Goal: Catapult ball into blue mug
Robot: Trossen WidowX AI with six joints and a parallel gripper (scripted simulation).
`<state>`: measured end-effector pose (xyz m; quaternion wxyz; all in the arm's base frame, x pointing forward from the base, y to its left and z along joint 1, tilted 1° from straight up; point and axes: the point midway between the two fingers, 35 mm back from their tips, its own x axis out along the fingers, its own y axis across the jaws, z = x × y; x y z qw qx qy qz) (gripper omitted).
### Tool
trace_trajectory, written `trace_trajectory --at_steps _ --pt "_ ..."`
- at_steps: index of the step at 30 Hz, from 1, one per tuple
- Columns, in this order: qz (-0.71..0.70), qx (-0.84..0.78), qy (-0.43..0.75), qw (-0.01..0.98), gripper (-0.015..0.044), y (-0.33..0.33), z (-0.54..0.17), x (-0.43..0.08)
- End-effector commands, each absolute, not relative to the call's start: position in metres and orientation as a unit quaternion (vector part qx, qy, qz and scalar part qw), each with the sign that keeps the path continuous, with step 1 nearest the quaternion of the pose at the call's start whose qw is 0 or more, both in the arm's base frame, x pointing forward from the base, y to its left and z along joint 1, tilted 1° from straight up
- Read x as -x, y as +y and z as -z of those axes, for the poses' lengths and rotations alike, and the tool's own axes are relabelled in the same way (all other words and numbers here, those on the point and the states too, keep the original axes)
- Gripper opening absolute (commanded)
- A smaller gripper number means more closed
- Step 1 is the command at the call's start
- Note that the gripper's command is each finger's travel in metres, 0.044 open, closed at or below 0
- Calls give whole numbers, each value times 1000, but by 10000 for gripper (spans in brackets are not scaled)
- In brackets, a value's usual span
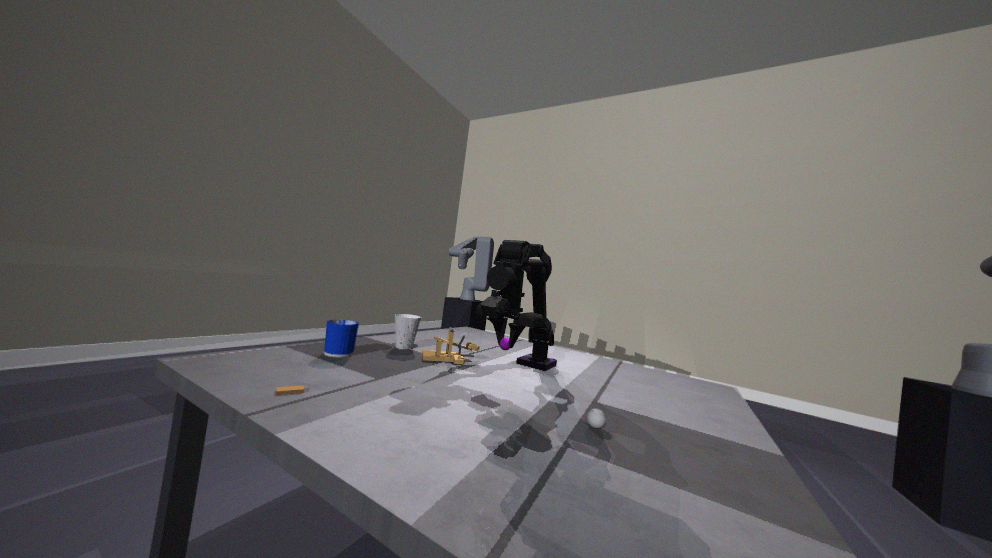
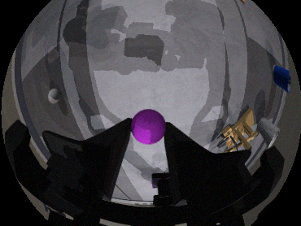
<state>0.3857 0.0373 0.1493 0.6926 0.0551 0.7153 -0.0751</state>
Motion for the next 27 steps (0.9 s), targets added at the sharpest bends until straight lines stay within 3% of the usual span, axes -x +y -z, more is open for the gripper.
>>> trace_trajectory --at_steps 1,27 --pt "92 -72 720 684 0 8 -150 -377" --pt "184 -196 745 611 0 -131 -133 -287"
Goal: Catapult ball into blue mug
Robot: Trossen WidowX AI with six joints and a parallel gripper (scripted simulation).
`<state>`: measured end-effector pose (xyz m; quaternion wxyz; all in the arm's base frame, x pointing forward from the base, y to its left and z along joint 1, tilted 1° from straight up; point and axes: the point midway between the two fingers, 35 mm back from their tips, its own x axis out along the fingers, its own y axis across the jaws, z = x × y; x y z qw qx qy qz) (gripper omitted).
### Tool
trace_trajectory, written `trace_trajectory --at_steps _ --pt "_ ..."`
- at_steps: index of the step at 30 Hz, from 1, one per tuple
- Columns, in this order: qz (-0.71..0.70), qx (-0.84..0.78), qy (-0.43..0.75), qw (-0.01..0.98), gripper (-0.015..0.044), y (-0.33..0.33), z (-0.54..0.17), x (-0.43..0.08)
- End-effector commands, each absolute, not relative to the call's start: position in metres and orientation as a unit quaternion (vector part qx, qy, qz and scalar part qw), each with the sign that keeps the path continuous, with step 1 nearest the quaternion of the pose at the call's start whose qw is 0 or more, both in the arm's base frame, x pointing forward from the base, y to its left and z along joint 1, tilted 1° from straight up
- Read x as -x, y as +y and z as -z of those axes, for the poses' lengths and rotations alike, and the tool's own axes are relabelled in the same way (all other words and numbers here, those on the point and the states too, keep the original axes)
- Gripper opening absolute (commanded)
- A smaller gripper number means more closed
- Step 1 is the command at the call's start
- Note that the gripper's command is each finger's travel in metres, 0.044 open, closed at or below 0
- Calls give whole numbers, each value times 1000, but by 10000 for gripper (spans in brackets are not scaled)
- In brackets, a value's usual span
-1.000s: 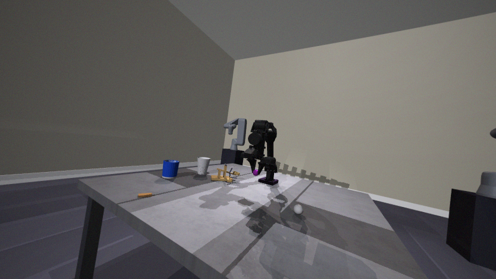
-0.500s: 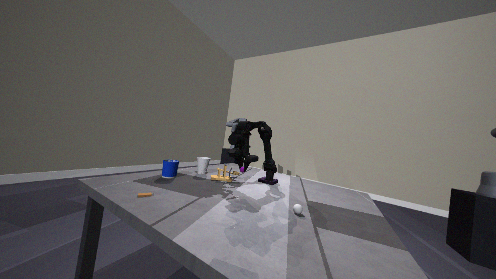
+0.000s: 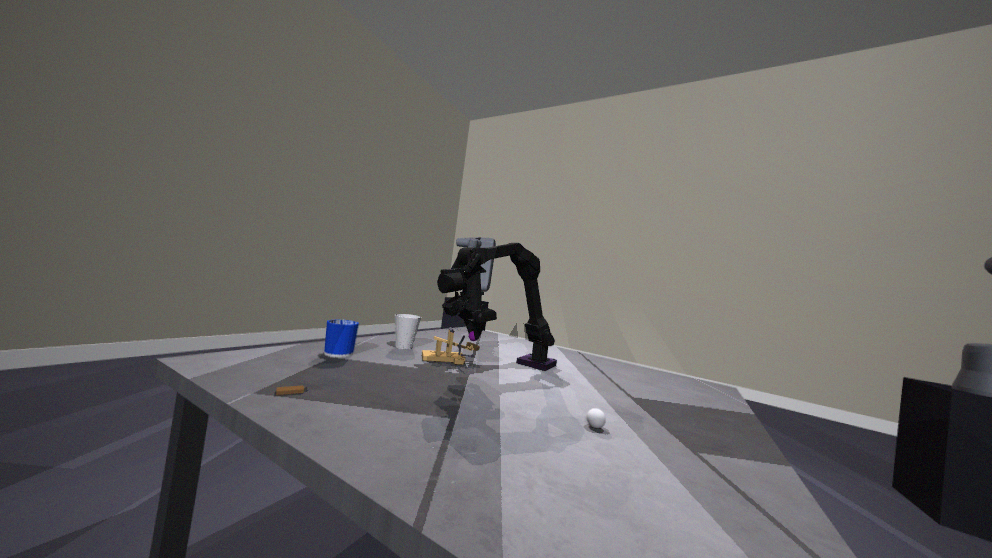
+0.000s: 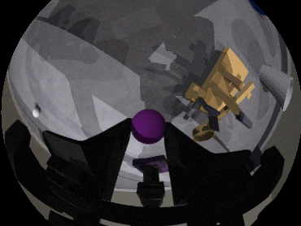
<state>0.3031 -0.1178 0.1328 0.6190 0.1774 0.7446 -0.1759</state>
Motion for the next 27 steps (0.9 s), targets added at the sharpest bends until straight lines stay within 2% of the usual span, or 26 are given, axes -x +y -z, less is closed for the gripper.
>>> trace_trajectory --at_steps 1,21,27 --pt "187 -201 745 608 0 -135 -133 -283" --pt "232 -306 743 548 0 -188 -120 -190" --pt "235 -312 742 544 0 -191 -117 -184"
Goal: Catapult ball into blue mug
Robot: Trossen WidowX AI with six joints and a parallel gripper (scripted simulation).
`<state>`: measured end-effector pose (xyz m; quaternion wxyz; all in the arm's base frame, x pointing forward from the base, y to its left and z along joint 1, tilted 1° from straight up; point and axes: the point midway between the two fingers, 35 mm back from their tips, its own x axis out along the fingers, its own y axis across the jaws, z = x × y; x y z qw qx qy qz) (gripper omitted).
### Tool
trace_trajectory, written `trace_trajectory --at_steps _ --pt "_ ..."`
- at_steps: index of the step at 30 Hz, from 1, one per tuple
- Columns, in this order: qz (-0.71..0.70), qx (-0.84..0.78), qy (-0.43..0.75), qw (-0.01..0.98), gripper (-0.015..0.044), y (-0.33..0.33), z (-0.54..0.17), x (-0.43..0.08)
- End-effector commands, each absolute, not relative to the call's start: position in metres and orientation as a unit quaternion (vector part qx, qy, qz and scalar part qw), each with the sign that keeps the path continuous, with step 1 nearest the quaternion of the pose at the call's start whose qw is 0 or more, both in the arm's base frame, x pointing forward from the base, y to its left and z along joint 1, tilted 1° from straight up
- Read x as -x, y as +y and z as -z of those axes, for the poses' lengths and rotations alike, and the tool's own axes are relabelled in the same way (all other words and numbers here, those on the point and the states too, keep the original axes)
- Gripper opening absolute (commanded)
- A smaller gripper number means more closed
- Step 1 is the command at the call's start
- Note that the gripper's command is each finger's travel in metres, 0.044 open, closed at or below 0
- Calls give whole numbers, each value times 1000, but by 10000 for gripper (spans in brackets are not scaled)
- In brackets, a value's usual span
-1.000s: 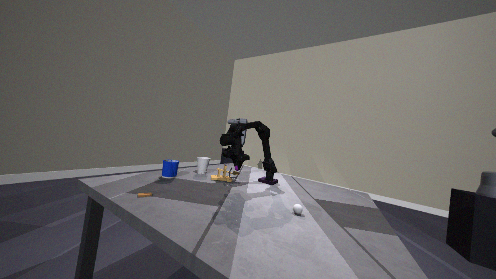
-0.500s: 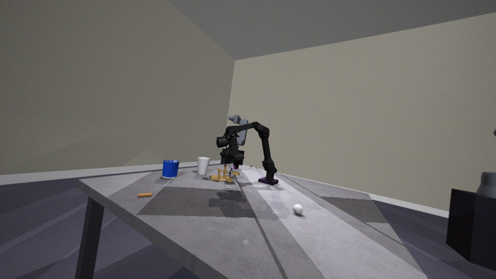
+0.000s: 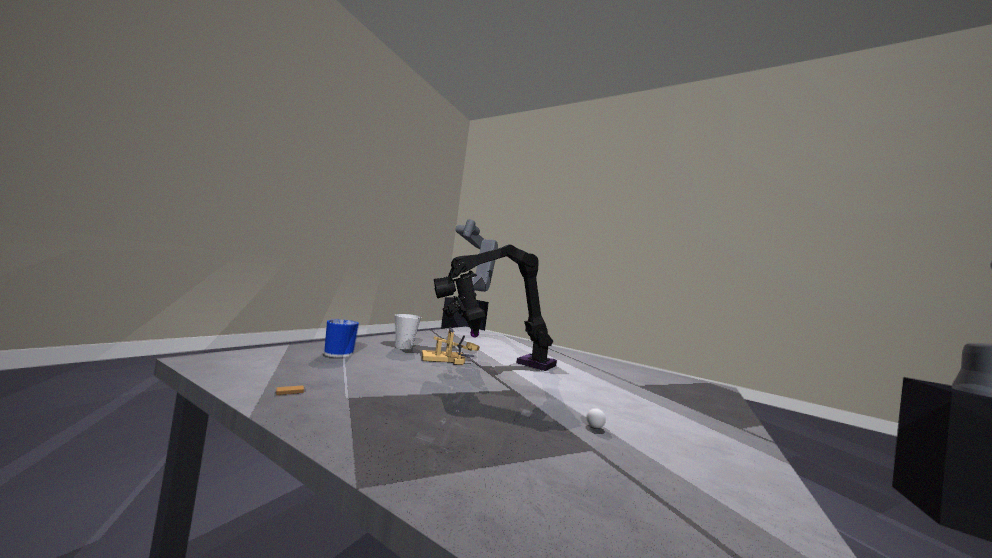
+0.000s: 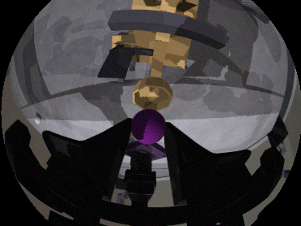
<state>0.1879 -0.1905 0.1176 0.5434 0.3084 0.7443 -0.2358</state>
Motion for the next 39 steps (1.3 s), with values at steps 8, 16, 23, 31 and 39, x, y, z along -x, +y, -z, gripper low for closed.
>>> trace_trajectory --at_steps 8,16,23,31,39 --pt "235 -312 743 544 0 -191 -103 -184" --pt "235 -312 743 544 0 -191 -93 -185" --pt "237 -312 743 543 0 -192 -94 -184" --pt "237 -312 743 543 157 -192 -94 -184" --pt "254 -298 711 584 367 -192 -138 -185"
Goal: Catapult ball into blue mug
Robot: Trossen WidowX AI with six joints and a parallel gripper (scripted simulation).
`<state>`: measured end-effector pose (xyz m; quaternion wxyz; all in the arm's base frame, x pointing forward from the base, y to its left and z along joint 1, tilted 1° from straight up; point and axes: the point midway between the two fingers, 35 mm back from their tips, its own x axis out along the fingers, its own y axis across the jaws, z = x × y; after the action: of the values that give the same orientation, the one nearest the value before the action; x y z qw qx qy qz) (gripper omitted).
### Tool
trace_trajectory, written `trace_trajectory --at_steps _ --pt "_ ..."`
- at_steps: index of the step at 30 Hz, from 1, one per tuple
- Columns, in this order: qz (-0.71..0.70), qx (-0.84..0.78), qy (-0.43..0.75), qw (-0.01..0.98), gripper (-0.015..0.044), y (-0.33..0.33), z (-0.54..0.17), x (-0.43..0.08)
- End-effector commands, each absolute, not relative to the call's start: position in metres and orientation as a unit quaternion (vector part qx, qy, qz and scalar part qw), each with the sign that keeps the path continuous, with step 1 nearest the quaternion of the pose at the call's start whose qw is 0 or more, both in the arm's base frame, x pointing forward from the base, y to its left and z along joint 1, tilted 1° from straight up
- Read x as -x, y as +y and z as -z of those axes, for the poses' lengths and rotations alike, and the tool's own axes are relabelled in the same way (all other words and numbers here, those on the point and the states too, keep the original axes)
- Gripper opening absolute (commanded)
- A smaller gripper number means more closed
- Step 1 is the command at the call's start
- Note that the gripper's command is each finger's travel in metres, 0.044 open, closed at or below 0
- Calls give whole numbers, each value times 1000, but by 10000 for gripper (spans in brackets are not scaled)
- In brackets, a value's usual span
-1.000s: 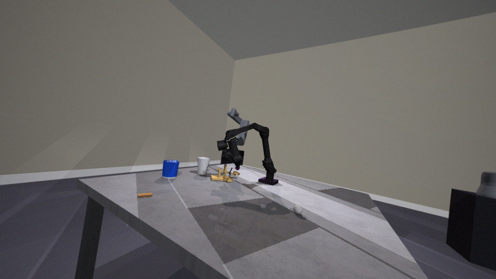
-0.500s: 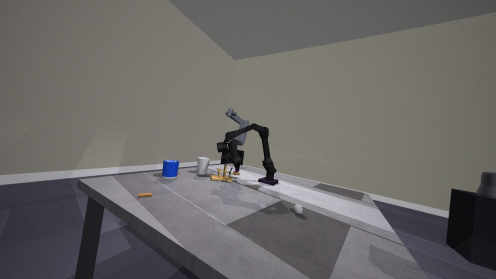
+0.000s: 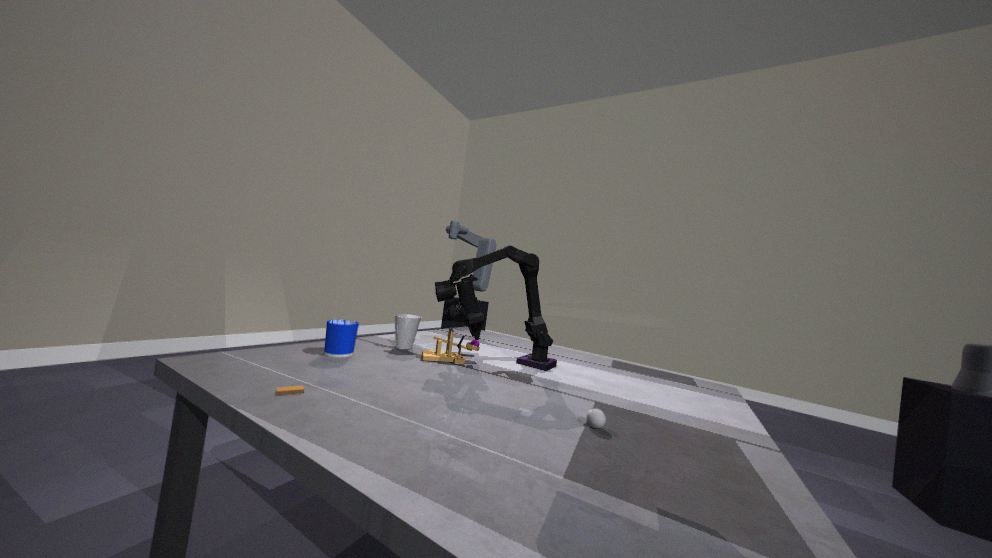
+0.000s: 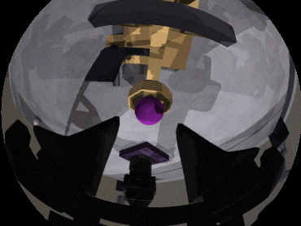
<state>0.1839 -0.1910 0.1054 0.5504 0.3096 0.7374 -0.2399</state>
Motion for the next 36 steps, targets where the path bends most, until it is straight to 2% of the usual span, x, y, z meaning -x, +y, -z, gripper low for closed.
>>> trace_trajectory --at_steps 1,3,7,8,17,36 --pt "258 -294 701 596 394 -191 -151 -184" --pt "268 -285 681 619 440 -187 -176 -181" --pt "278 -274 656 646 440 -180 -206 -175" --pt "271 -283 675 625 440 -188 -180 -182" --pt "316 -254 575 711 440 -249 -188 -242" --pt "382 -178 303 855 440 -370 -258 -365"
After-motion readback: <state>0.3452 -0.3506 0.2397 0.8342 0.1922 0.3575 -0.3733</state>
